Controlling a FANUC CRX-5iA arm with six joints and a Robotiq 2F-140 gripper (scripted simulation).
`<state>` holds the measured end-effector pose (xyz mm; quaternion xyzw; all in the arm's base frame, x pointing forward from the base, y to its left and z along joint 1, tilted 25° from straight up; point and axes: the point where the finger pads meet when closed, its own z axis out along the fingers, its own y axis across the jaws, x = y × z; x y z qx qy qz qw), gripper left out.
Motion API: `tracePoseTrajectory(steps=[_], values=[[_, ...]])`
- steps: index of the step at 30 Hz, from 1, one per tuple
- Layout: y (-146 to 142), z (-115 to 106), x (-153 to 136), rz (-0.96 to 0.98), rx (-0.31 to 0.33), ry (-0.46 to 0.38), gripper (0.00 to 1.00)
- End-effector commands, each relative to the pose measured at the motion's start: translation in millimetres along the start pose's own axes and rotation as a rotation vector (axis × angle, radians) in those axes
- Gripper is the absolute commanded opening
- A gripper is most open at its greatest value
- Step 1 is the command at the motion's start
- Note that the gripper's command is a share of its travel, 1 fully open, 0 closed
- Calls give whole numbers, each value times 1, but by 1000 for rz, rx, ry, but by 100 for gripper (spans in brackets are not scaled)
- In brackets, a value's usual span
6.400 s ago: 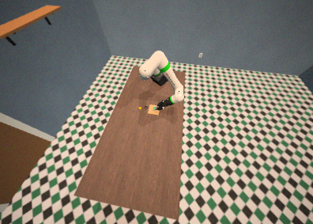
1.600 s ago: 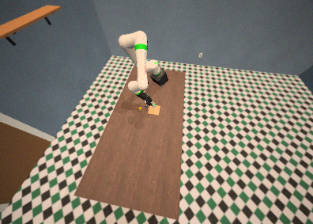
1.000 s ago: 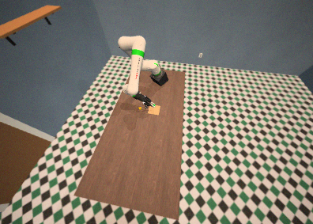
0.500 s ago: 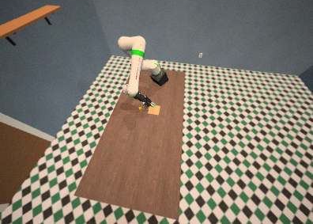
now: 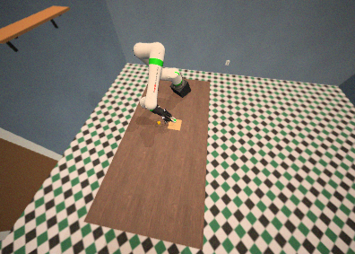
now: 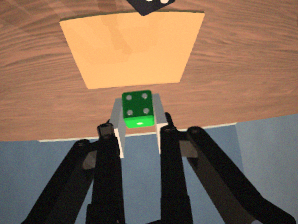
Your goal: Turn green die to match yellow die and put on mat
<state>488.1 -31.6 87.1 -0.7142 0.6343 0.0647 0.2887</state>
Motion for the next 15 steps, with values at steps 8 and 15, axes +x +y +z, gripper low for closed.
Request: tracePoseTrajectory(steps=[8,15], values=[[0,12,12,0,0,0,16],[0,18,18,0,0,0,16]])
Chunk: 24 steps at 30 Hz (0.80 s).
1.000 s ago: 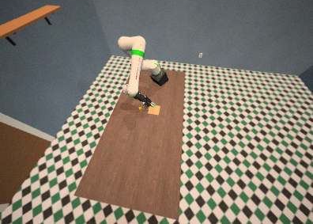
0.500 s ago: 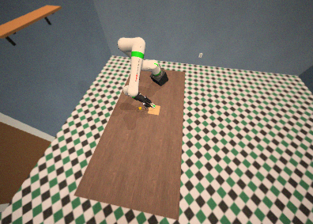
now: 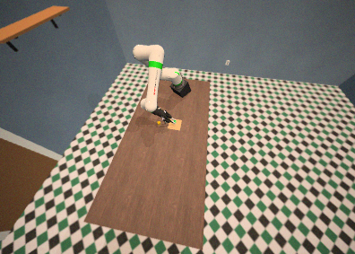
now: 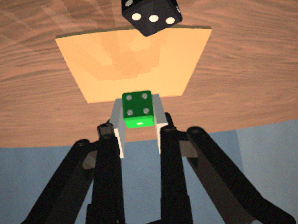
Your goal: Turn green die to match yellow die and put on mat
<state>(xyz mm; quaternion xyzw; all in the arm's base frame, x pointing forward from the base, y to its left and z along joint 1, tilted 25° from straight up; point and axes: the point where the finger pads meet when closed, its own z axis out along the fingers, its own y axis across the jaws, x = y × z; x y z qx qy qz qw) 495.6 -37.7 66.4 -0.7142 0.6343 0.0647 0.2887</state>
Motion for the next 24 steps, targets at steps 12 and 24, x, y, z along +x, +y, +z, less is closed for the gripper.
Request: tracePoseTrajectory(steps=[12,24], values=[[0,12,12,0,0,0,16],[0,17,17,0,0,0,16]])
